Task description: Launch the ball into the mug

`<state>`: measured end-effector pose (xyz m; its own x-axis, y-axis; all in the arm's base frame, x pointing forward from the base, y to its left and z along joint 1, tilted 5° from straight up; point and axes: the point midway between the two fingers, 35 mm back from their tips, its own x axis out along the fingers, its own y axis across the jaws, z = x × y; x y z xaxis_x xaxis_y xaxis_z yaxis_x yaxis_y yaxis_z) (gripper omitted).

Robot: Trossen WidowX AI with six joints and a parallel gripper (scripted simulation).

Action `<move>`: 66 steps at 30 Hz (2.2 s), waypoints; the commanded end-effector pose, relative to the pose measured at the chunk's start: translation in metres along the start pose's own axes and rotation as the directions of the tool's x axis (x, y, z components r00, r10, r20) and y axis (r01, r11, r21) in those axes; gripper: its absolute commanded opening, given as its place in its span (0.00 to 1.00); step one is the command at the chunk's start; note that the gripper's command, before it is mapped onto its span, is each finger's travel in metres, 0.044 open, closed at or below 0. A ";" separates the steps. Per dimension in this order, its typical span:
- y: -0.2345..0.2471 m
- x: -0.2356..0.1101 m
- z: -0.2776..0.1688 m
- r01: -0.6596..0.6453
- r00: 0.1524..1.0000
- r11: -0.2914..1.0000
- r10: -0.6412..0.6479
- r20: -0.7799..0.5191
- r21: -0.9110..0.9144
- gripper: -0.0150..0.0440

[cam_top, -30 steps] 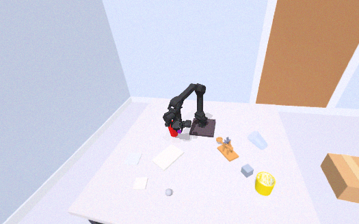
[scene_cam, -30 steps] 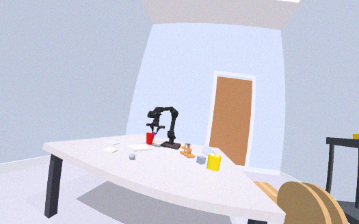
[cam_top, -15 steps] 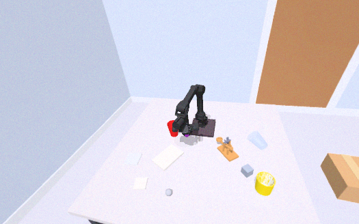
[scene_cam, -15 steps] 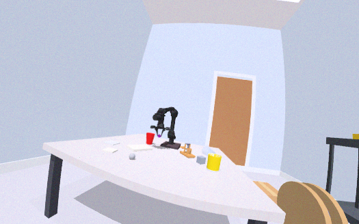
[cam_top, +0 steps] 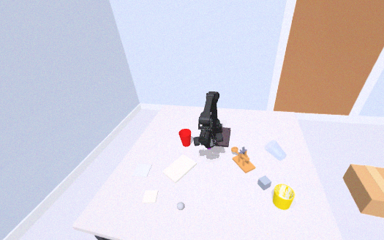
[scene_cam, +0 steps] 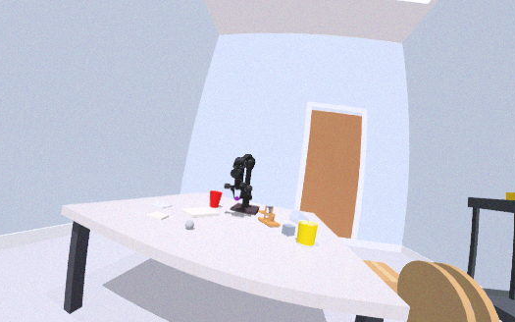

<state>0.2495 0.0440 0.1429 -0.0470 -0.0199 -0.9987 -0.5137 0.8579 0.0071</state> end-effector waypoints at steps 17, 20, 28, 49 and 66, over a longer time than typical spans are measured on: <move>0.084 0.015 0.012 0.019 0.993 0.988 -0.037 -0.113 -0.153 0.25; 0.097 0.016 0.012 0.025 0.991 0.984 -0.047 -0.125 -0.177 0.25; 0.131 0.021 0.009 0.044 0.984 0.970 -0.084 -0.156 -0.240 0.25; 0.186 0.038 -0.009 0.093 0.967 0.933 -0.168 -0.194 -0.347 0.25; 0.185 0.059 -0.006 0.093 0.967 0.933 -0.168 -0.194 -0.347 0.25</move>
<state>0.1461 0.1999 0.0916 -0.1244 -0.2549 -0.9589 -0.7824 0.6196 -0.0632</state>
